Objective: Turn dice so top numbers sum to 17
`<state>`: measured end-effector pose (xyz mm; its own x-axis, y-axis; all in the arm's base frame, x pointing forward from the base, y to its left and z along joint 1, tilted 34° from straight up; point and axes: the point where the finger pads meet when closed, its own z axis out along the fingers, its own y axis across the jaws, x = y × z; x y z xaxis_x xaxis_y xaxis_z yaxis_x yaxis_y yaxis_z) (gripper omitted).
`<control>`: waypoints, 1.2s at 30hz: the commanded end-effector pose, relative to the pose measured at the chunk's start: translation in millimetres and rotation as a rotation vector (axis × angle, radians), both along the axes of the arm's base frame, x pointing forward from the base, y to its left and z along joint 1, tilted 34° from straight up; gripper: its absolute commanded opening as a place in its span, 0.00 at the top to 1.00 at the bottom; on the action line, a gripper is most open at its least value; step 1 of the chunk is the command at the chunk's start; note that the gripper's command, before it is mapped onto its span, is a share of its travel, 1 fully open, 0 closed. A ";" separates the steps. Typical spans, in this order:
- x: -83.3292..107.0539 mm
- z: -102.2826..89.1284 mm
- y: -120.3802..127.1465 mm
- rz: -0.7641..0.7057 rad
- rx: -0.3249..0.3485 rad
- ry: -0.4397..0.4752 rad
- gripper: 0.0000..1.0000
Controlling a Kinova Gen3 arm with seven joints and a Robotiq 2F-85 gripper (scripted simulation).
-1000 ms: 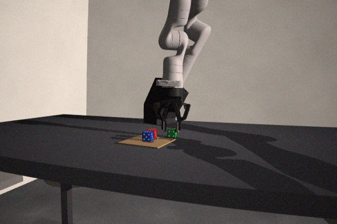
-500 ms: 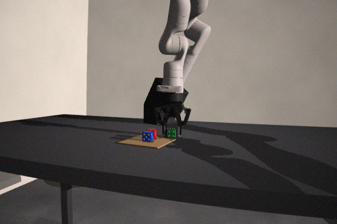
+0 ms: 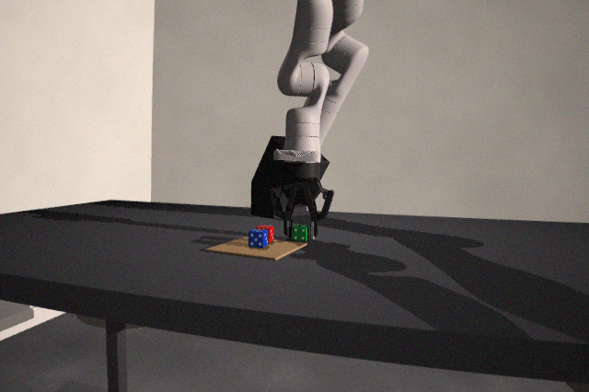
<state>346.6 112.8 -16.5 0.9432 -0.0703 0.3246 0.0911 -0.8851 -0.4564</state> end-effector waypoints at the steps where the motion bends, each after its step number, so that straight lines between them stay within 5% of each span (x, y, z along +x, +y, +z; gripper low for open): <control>1: 0.1 0.3 -0.3 -0.001 0.000 -0.001 0.54; 17: 0.1 0.3 -0.3 -0.001 0.000 -0.001 0.54; 18: 0.1 0.3 -0.3 -0.001 0.000 -0.001 0.74; 36: 0.1 0.3 -0.3 -0.001 0.000 -0.001 0.74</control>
